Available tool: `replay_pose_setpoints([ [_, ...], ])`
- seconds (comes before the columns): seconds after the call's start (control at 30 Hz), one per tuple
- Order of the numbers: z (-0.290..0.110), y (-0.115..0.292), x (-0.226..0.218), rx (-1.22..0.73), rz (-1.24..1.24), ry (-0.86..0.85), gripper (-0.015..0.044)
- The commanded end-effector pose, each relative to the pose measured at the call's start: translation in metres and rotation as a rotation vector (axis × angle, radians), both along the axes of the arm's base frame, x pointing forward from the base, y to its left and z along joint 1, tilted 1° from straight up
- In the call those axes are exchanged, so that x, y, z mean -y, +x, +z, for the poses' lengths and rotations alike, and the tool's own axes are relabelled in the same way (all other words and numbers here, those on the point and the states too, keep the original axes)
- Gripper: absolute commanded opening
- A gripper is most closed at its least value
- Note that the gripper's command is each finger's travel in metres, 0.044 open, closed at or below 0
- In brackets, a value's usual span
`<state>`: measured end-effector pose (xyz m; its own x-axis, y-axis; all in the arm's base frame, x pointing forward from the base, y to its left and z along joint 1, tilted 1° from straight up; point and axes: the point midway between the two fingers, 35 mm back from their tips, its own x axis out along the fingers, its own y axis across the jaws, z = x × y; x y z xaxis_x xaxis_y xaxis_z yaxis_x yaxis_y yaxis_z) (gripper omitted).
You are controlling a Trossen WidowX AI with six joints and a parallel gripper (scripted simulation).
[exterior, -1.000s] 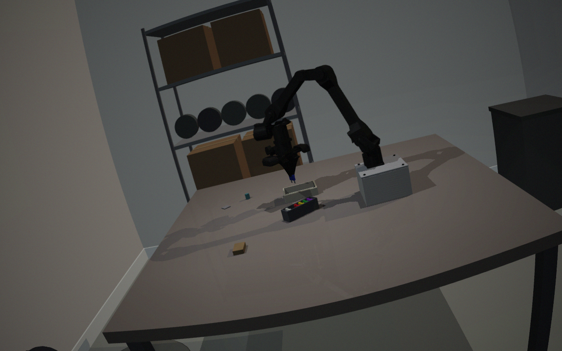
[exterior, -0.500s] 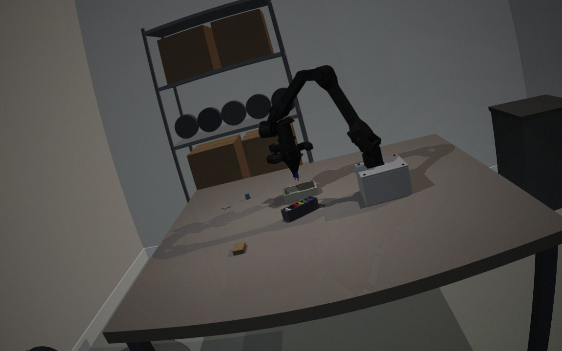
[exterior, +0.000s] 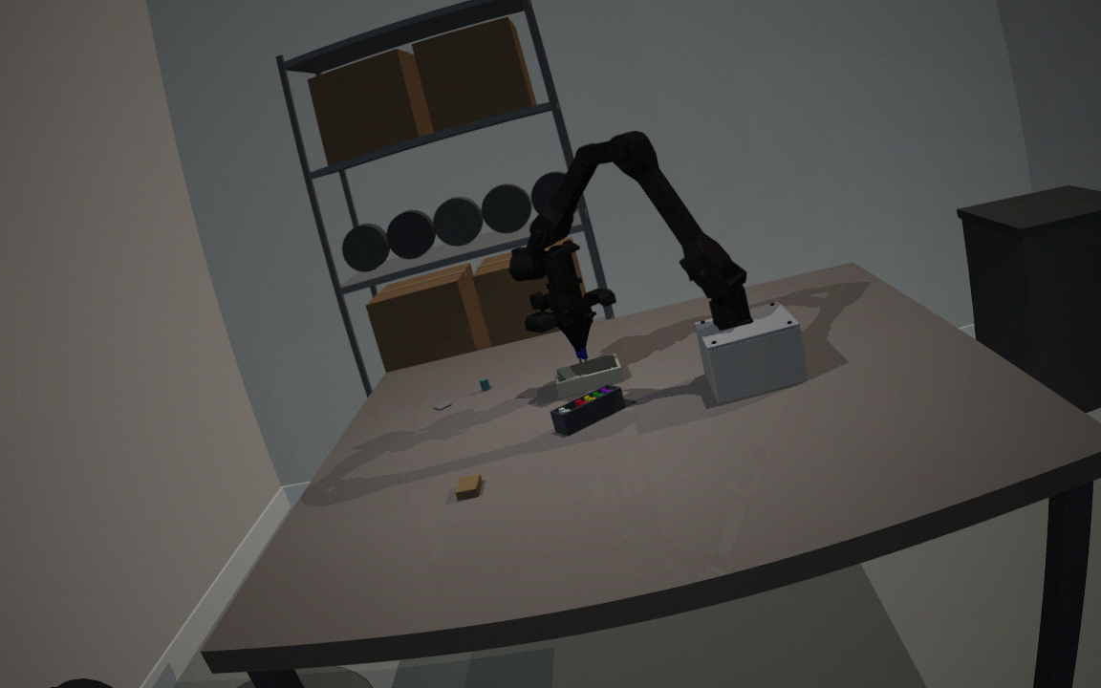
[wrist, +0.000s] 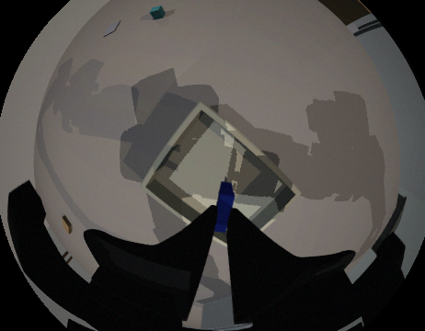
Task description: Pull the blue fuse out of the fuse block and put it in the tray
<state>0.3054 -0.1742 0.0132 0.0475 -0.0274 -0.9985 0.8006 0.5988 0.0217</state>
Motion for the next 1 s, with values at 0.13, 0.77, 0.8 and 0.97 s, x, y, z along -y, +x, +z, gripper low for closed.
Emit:
replay_pose_setpoints([
  [0.13, -0.013, -0.002, -0.002, -0.004, 0.004, 0.009, 0.0000],
  [0.77, 0.024, -0.003, -0.002, -0.004, 0.003, 0.008, 0.0330],
  [0.8, 0.027, -0.003, -0.002, -0.004, 0.004, 0.009, 0.0330],
  [0.97, 0.027, -0.003, -0.002, -0.004, 0.004, 0.009, 0.0330],
])
